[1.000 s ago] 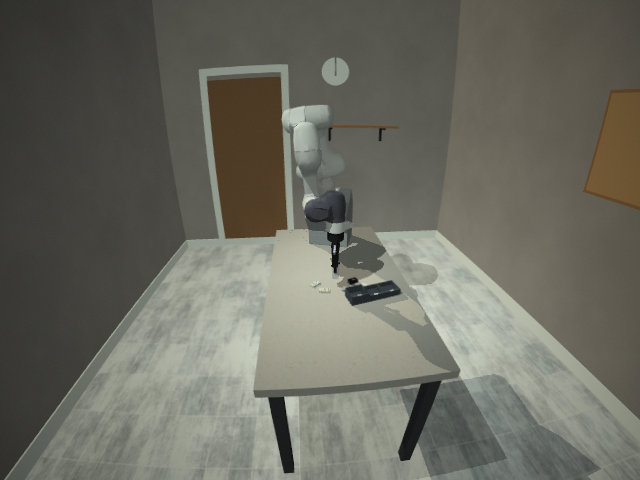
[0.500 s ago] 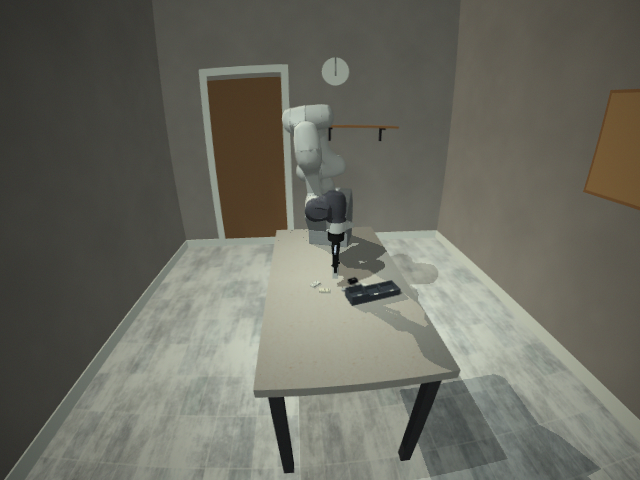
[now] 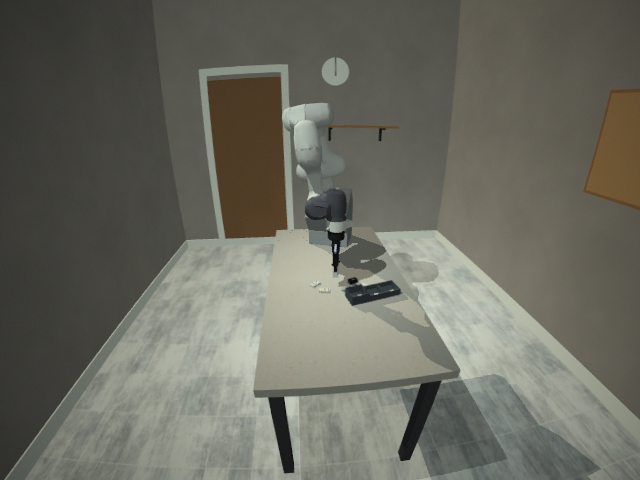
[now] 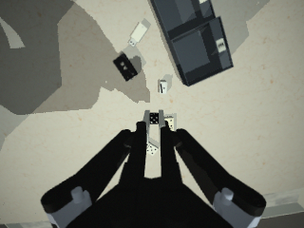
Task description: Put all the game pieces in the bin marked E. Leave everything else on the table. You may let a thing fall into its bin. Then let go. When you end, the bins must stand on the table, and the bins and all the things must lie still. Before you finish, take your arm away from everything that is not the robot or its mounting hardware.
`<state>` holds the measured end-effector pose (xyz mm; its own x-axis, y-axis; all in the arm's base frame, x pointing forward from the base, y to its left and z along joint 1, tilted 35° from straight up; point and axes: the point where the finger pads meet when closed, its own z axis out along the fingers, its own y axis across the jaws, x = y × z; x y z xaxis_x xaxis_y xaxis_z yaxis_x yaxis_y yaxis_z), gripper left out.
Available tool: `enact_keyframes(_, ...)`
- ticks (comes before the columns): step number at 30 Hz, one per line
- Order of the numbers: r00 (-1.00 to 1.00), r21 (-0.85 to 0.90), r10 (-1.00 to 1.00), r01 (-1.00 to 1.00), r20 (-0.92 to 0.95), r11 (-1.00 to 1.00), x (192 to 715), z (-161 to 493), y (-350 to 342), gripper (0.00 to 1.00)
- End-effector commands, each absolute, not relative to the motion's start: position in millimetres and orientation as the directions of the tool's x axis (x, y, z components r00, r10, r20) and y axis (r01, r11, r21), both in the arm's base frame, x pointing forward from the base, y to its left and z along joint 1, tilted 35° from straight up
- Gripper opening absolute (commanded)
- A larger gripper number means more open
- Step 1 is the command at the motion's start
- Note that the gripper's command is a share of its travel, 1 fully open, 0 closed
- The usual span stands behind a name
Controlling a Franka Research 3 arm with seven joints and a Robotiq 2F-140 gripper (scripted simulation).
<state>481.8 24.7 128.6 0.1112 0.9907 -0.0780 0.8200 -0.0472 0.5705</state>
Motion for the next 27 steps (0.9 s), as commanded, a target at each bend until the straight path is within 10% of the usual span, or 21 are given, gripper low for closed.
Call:
enact_keyframes(1, 0.084, 0.557, 0.991, 0.830, -0.103, -0.012, 484.4, 130.7, 28.9, 0.07)
enact_keyframes(27, -0.225, 0.499, 0.928, 0.793, -0.296, 0.351, 558.2, 165.1, 122.3, 0.07)
